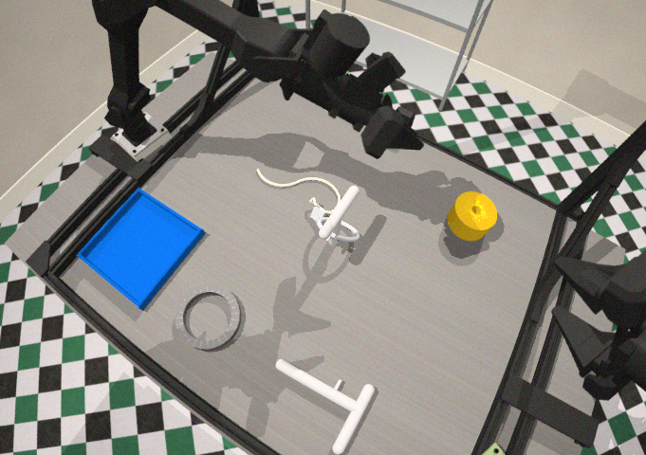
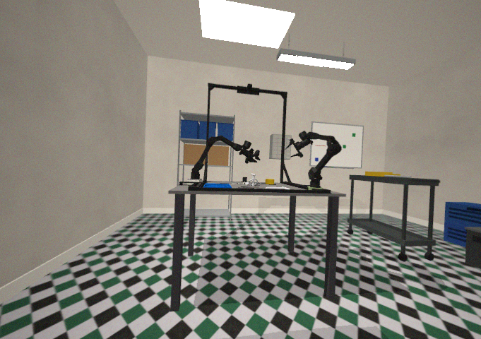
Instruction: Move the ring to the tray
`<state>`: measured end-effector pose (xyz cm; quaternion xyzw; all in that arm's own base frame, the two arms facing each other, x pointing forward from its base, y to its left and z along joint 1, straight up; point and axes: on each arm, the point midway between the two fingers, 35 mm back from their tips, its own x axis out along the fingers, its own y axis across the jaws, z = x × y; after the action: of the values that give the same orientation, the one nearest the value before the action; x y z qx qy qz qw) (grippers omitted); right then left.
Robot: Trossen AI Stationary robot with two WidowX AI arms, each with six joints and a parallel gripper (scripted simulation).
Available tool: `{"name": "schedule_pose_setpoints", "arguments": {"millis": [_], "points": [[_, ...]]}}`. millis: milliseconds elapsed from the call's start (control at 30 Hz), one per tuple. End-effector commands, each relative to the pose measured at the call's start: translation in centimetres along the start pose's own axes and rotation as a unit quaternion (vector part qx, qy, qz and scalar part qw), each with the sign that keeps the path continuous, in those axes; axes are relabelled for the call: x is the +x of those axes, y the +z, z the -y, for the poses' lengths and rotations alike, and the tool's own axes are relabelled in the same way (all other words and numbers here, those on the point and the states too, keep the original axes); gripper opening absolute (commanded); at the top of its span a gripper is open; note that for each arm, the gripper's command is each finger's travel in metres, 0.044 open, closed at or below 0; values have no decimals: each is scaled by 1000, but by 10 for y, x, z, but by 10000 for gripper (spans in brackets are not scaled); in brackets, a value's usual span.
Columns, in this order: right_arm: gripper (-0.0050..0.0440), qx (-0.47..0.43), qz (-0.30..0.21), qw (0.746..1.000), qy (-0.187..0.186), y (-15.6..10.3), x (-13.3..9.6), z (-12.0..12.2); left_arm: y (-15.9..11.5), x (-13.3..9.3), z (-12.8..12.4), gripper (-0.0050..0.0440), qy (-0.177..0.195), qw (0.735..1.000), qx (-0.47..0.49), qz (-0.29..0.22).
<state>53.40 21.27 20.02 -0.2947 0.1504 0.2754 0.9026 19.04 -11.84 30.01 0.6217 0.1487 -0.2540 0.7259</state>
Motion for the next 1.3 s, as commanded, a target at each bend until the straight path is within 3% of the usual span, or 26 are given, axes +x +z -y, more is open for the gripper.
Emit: {"name": "schedule_pose_setpoints", "arguments": {"millis": [0, 200, 267, 467, 700, 1267], "points": [[200, 111, -77, 991, 2, -26, -1, -10, -27, 0, -5, 400, -14, 991, -132, -15], [200, 269, -188, 944, -39, -70, -11, -23, -63, -10, -9, 400, 1, 940, -340, -39], [200, 269, -188, 944, -39, -70, -11, -23, -63, -10, -9, 400, 1, 940, -340, -39], [200, 403, -282, 863, -119, -111, -31, -34, -92, -26, -8, 400, 33, 845, -532, -52], [200, 478, -334, 787, -199, -138, -53, -41, -112, -42, -6, 400, 73, 743, -663, -56], [200, 480, -336, 785, -202, -139, -54, -41, -112, -42, -6, 400, 74, 739, -667, -55]]}}
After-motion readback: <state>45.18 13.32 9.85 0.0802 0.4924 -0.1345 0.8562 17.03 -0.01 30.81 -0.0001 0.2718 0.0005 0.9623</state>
